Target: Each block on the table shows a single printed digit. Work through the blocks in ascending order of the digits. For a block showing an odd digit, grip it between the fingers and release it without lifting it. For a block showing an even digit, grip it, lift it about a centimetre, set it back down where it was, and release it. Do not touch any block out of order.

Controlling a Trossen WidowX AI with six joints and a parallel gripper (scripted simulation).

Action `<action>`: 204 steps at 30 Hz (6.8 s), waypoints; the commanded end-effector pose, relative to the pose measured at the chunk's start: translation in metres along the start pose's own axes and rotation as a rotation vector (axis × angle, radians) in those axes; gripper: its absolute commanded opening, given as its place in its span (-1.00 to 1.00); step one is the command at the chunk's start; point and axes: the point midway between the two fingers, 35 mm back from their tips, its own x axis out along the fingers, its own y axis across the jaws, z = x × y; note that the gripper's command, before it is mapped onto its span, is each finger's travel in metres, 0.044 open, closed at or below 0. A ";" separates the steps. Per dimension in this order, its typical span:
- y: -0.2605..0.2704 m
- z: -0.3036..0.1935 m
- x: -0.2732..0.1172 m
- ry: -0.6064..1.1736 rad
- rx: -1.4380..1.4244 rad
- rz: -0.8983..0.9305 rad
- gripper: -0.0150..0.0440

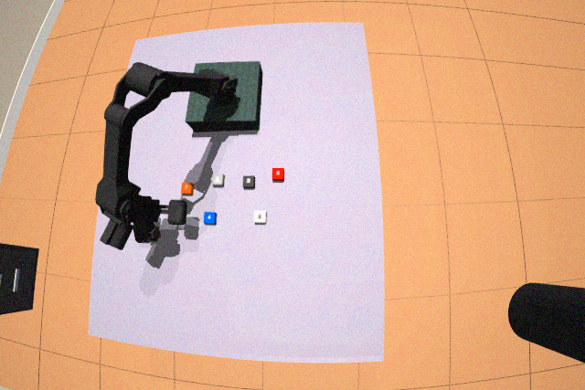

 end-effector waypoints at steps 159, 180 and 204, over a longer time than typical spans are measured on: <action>0.235 -0.113 0.030 0.012 0.006 0.021 0.86; 0.235 -0.113 0.037 0.012 0.006 0.021 -0.08; 0.235 -0.113 0.037 0.012 0.006 0.021 0.00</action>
